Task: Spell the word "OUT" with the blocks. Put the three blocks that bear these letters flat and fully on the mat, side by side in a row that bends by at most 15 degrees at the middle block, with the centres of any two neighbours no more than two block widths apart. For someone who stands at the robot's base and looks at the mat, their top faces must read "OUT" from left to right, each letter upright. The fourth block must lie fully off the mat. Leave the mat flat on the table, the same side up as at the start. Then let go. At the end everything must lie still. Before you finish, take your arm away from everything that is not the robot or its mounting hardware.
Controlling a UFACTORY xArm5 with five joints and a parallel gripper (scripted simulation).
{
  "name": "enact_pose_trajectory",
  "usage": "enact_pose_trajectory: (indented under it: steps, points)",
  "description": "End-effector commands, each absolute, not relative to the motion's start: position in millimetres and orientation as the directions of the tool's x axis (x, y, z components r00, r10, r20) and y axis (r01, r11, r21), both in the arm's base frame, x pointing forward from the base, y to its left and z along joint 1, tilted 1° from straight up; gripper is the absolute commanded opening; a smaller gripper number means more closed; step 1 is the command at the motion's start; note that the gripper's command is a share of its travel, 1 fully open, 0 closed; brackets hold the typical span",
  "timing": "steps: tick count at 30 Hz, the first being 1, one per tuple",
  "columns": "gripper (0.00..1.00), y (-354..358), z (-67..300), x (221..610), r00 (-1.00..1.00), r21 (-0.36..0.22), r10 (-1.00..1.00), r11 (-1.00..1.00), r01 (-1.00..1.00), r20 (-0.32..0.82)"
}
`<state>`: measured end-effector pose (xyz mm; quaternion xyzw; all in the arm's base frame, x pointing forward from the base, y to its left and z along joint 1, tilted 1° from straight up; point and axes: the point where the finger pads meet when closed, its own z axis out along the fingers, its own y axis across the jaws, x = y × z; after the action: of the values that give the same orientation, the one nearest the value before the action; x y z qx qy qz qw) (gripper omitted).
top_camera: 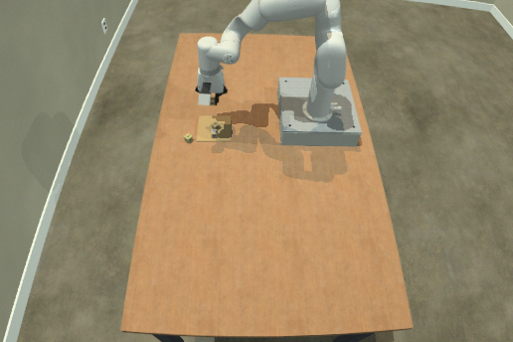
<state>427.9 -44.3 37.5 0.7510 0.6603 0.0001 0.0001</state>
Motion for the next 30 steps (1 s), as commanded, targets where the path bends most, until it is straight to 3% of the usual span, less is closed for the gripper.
enact_pose_trajectory:
  steps: [1, 30]
  points:
    - [0.21, -39, 39, 426, 0.017, 0.006, 1.000, -0.017, 1.000, 0.000]
    - [0.21, -38, 22, 425, -0.006, 0.005, 1.000, 0.006, 1.000, -0.001]
